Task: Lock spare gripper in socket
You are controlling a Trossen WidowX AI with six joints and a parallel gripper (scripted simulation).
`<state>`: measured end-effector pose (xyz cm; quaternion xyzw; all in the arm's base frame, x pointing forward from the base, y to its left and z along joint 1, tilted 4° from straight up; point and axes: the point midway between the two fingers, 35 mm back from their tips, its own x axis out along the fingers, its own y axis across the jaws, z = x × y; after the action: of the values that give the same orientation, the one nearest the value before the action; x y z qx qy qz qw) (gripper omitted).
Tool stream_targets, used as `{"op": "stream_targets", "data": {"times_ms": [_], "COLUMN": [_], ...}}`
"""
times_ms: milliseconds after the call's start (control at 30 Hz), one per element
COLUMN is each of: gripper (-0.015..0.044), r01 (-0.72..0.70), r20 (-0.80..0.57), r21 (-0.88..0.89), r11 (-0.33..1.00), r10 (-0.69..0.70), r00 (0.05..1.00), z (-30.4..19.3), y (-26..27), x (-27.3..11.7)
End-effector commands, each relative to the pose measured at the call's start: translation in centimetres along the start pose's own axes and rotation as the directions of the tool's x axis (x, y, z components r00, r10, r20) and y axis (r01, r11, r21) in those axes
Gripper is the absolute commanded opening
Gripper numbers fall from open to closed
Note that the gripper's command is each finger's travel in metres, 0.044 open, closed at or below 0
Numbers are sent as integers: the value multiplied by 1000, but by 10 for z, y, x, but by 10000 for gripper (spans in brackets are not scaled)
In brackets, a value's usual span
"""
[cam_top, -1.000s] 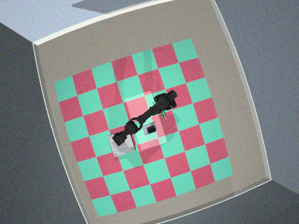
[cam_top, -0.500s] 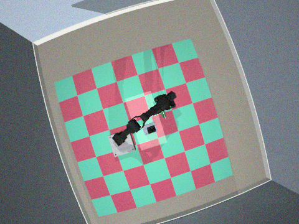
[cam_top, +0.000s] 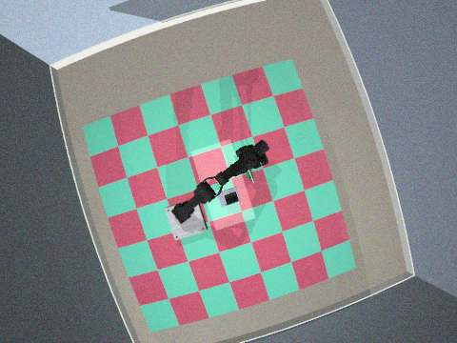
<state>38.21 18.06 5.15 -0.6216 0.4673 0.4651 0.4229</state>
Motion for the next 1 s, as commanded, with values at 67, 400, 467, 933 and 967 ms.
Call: {"op": "stream_targets", "data": {"times_ms": [67,400,467,933,967], "gripper": [180,180,180,127,101], "r01": [-10,-10,-10,-10,-10], "r20": [2,2,2,2,2], "r21": [-6,-6,-6,-6,-6], "r11": [1000,1000,1000,1000,1000], "r10": [10,10,10,10,10], "r00": [1000,1000,1000,1000,1000], "z": [3,7,8,9,9], "y": [3,4,5,5,5], "x": [12,28,31,36,36]}}
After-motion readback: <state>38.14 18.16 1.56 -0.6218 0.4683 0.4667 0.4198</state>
